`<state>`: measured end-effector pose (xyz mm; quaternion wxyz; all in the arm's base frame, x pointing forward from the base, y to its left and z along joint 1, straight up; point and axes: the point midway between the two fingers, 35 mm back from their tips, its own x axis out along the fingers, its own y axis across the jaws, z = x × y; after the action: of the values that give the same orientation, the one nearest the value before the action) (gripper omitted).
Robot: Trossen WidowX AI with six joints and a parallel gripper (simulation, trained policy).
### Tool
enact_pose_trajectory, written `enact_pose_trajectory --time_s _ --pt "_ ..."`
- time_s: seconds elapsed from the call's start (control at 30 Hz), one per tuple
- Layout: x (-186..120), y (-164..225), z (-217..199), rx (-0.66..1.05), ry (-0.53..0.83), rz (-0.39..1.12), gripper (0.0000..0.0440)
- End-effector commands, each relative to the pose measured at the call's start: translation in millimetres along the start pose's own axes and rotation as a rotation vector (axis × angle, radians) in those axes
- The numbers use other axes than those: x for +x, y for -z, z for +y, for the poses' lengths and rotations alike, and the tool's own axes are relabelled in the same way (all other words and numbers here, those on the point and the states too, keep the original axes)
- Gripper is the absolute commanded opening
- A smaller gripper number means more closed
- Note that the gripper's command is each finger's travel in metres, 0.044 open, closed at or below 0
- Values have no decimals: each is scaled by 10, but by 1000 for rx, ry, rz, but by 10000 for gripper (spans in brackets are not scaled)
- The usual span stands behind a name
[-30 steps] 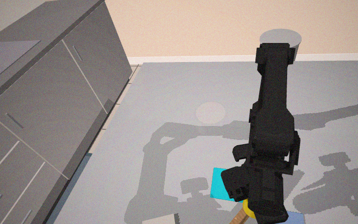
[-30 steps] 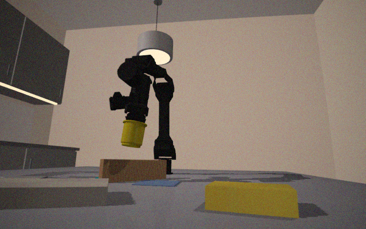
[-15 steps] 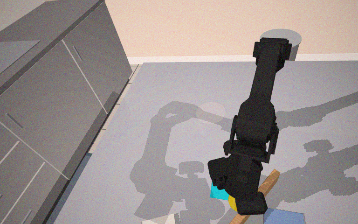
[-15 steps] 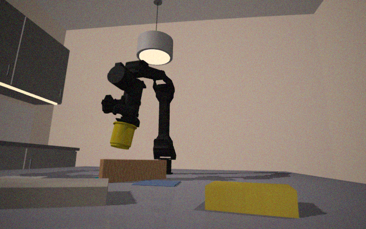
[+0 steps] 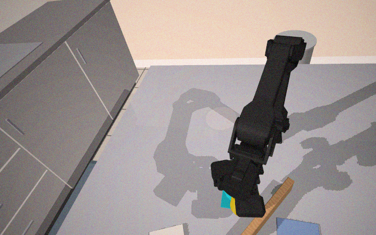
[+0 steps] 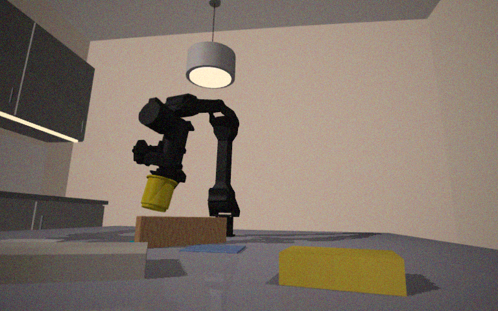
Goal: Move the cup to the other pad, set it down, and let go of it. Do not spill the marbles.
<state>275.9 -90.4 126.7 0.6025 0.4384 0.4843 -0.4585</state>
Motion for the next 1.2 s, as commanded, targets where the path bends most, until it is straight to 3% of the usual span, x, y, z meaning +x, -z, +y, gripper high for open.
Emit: enact_pose_trajectory --time_s 0.0,0.4,0.7,0.9,1.07,1.17 --pt "51 -20 -67 12 -9 -10 0" --pt "299 23 -283 45 -10 -13 6" --pt "456 93 -487 69 12 -10 36" --pt "522 97 -592 88 20 -16 78" --pt "487 36 -546 109 -37 -36 170" --pt "447 10 -527 117 -70 -46 170"
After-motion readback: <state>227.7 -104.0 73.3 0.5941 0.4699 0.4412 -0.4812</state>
